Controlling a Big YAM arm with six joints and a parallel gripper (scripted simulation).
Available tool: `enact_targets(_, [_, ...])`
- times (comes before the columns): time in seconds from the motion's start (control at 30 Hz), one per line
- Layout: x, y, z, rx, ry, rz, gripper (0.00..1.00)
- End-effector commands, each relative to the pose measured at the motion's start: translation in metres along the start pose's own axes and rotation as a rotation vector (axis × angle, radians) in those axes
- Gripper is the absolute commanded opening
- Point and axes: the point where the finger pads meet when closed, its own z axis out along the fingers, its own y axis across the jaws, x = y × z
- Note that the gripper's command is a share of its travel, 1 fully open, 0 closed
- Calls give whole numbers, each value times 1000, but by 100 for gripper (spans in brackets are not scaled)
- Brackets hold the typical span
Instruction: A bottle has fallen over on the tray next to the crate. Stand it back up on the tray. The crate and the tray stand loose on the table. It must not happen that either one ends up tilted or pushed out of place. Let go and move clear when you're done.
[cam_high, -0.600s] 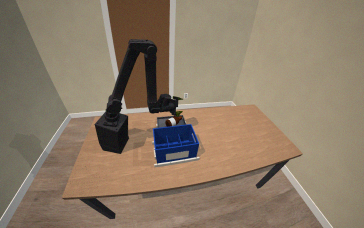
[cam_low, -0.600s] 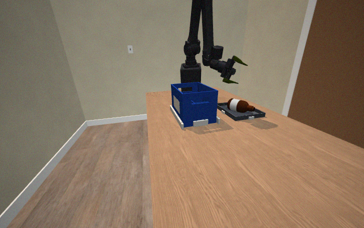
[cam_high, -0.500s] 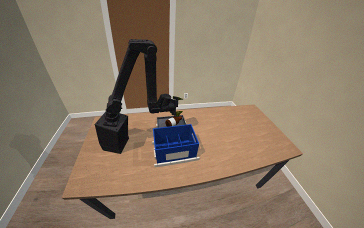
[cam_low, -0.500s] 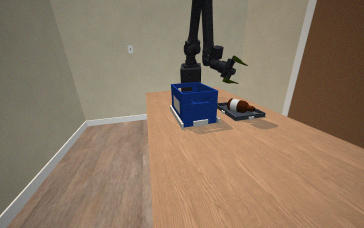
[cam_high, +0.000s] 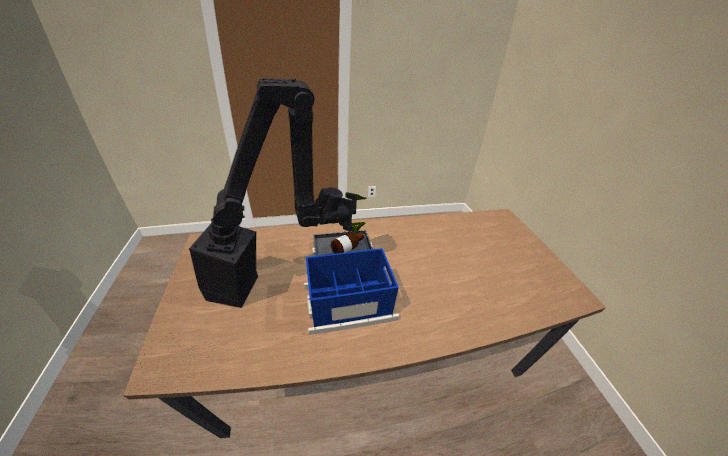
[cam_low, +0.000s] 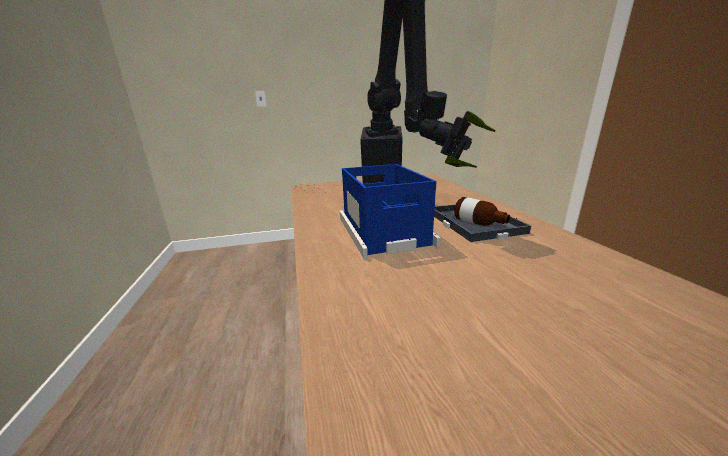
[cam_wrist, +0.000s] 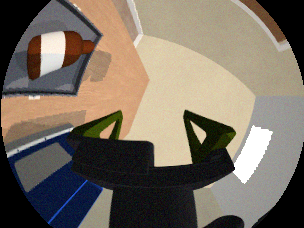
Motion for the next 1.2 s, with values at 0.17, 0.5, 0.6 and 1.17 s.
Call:
enact_targets(0.17, [1, -11, 17, -2, -7, 73, 100])
enact_targets(0.5, [-13, 11, 56, -191, -41, 406, 100])
enact_targets(0.6, [-20, 18, 69, -275, -39, 538, 100])
enact_targets(1.17, [-46, 31, 101, -629, 81, 1019, 100])
